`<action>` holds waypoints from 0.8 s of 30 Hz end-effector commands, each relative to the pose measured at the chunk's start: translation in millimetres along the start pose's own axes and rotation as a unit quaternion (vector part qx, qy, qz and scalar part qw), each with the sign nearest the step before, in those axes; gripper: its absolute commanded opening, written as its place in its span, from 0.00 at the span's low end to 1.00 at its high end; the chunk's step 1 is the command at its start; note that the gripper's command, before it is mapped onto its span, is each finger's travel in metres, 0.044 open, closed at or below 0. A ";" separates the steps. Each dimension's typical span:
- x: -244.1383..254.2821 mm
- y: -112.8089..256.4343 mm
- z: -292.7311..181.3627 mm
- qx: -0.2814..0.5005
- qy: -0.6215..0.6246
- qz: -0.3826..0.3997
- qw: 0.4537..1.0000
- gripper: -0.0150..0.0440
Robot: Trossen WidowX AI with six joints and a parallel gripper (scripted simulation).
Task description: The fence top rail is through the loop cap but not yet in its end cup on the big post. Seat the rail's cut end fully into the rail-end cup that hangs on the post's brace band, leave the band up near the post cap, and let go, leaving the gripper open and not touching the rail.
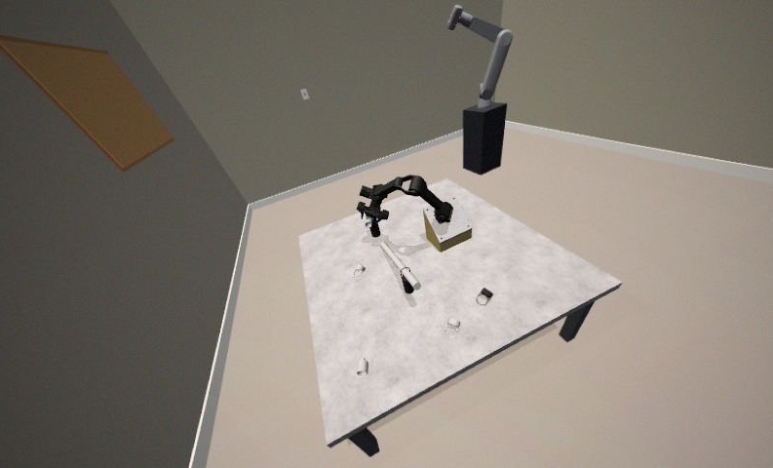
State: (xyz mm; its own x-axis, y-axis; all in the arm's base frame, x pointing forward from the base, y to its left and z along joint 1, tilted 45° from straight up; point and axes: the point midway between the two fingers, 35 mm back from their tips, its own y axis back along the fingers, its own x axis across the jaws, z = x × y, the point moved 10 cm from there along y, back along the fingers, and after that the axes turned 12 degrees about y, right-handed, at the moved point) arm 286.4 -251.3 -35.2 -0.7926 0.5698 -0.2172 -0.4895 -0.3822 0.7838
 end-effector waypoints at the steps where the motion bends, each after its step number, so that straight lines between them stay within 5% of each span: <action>1: 0.7 -8.4 0.5 0.001 -0.002 0.004 1.000 1.00; 24: 1.3 -46.1 1.1 0.000 -0.001 0.003 1.000 1.00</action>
State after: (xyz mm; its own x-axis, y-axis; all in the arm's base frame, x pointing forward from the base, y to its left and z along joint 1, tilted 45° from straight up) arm 305.2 -235.4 -66.2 -0.7929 0.5702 -0.2151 -0.4889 -0.3846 0.7830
